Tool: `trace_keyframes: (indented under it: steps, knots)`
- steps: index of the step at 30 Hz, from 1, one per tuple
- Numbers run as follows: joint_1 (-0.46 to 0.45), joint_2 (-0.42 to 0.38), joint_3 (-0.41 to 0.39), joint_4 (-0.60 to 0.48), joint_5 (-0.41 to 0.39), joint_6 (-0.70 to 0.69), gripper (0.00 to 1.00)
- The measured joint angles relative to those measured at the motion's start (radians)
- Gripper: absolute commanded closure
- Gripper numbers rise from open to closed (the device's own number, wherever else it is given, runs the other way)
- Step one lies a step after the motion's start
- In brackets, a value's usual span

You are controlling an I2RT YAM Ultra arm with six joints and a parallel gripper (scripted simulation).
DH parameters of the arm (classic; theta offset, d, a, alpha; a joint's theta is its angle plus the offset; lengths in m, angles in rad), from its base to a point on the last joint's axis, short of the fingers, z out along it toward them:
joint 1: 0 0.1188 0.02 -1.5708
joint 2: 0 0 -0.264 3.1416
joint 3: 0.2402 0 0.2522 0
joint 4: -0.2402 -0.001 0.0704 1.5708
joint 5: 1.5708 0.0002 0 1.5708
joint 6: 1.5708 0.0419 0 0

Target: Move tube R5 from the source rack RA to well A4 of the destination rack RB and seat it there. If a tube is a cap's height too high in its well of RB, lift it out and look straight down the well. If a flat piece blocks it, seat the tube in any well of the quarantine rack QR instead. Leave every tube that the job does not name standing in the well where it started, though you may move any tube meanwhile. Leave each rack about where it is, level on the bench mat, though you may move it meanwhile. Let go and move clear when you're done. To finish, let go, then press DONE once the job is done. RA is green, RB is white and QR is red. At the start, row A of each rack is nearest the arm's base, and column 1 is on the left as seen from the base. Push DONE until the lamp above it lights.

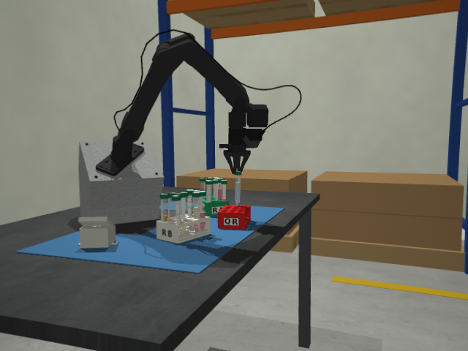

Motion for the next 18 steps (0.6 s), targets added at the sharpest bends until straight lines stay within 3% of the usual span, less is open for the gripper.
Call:
trace_keyframes:
  steps: [18]
  knots:
    - [0.023,-0.021,0.03,-0.063,0.003,0.026,1.0]
